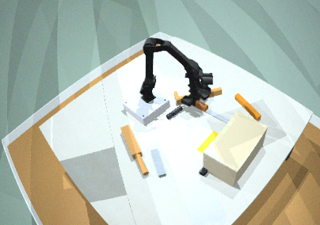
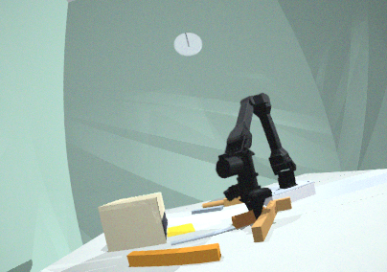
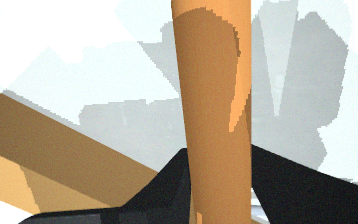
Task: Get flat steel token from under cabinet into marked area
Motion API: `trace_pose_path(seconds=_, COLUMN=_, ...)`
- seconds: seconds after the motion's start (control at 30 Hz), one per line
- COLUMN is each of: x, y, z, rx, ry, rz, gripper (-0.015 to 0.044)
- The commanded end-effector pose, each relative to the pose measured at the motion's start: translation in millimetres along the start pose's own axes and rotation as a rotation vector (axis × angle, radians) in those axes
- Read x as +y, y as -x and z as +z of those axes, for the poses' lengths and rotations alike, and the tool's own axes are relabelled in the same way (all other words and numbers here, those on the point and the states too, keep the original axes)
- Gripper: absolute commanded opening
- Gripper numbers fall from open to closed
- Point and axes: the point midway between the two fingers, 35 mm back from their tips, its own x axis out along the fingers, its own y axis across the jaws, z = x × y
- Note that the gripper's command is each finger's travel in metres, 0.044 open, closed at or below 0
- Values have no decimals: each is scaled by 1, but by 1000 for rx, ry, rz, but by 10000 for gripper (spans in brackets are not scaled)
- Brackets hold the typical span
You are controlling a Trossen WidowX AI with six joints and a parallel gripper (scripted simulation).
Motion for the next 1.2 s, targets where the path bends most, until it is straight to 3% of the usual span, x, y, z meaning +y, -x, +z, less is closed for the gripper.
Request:
trace_pose_path(seconds=0.0, x=0, y=0, z=1, rx=-1, ry=-31, rz=1, gripper=0)
trace_pose_path(seconds=1.17, x=-3, y=1, z=13, rx=-2, ry=-217, rz=1, gripper=0)
